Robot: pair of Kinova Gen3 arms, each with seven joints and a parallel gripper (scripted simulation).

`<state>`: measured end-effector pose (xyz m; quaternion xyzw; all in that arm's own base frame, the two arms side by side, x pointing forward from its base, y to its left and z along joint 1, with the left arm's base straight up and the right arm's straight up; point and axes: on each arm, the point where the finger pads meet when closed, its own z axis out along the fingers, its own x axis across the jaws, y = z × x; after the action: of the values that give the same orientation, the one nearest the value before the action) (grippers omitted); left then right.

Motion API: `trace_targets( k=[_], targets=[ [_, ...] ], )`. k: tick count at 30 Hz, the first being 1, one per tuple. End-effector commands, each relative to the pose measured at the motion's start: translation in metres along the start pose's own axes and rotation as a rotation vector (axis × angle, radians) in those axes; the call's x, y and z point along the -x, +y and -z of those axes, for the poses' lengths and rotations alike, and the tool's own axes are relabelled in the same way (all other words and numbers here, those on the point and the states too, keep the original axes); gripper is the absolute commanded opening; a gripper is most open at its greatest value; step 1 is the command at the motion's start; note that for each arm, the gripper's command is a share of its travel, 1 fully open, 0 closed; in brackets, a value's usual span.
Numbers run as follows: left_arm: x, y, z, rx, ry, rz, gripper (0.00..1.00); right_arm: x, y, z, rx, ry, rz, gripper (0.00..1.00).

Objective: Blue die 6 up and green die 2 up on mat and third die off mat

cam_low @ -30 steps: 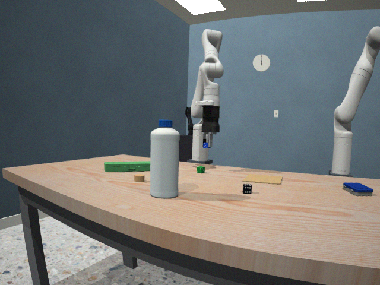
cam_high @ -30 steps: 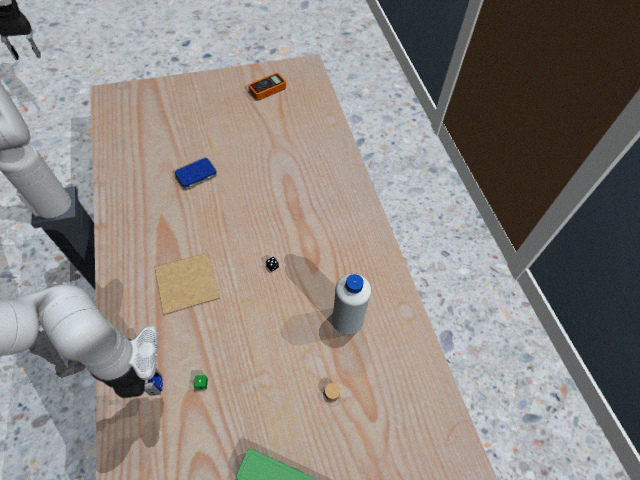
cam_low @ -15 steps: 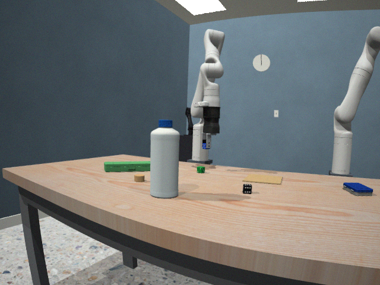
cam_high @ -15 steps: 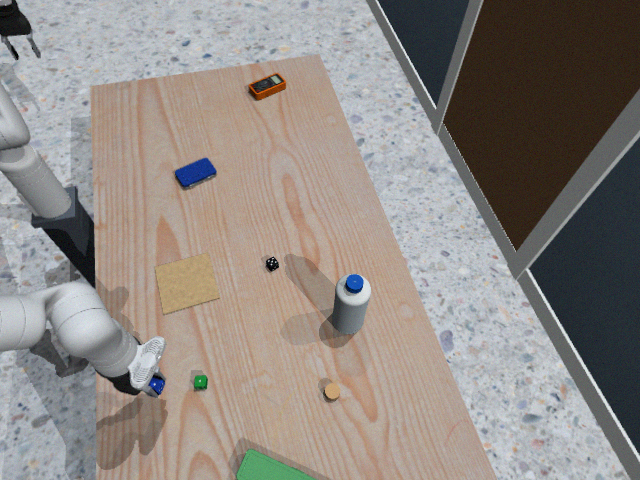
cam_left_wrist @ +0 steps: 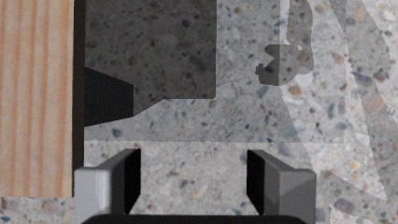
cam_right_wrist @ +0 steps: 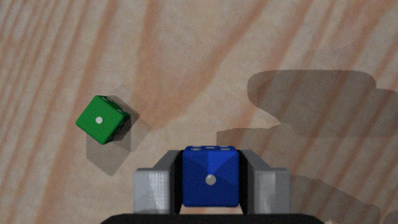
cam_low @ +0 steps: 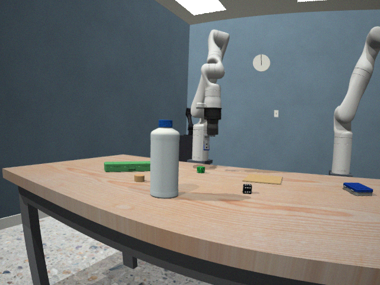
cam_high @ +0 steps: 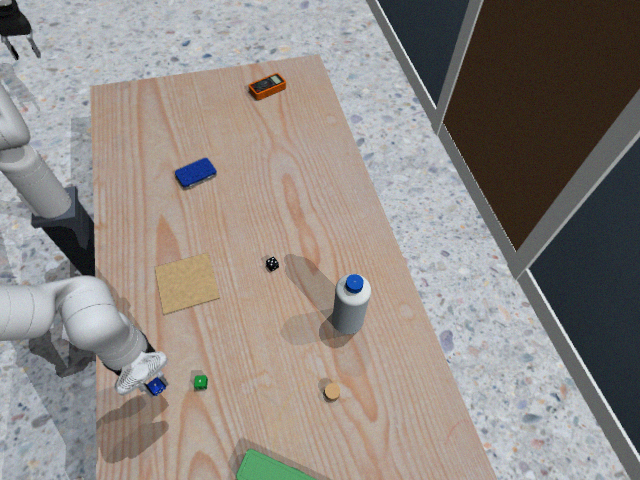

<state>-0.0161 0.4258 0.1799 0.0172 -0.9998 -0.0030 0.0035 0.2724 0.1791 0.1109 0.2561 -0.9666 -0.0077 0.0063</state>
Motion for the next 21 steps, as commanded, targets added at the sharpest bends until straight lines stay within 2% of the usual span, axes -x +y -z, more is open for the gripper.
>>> trace_targets(
  k=[1, 10, 21],
  targets=[
    [0.0023, -0.0011, 0.0005, -0.006, -0.007, -0.002, 1.0, 0.0004, 0.0057, -0.0019, -0.015, 0.003, -0.132, 0.49],
    [0.0023, -0.0011, 0.0005, -0.006, -0.007, -0.002, 1.0, 0.003, 0.0101, -0.0028, -0.016, -0.01, -0.375, 0.49],
    [0.0023, -0.0011, 0.0005, -0.006, -0.007, -0.002, 1.0, 0.004, 0.0116, -0.0029, -0.015, -0.014, -0.443, 0.49]
  ],
)
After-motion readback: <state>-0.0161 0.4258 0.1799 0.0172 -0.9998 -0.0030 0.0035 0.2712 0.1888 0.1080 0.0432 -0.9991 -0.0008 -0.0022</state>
